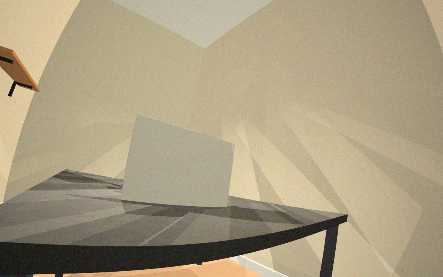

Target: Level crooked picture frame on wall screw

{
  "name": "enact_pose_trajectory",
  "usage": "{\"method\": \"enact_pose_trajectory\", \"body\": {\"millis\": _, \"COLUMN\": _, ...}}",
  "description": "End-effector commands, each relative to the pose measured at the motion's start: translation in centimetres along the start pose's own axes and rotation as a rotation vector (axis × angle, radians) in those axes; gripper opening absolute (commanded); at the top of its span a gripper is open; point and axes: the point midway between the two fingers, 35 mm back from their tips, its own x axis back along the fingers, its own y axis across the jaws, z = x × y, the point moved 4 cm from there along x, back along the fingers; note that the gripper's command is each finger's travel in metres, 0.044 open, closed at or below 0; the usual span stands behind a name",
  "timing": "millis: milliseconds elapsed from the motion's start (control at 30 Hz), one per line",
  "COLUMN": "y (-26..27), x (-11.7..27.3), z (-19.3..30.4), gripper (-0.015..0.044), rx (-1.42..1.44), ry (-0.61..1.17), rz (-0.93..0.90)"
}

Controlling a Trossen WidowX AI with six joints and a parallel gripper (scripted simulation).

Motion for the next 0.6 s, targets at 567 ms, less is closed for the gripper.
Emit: {"method": "enact_pose_trajectory", "body": {"millis": 567, "y": 3.7, "x": 9.9, "z": 2.1, "gripper": 0.026, "rx": 0.14, "ry": 0.015, "rz": 0.009}}
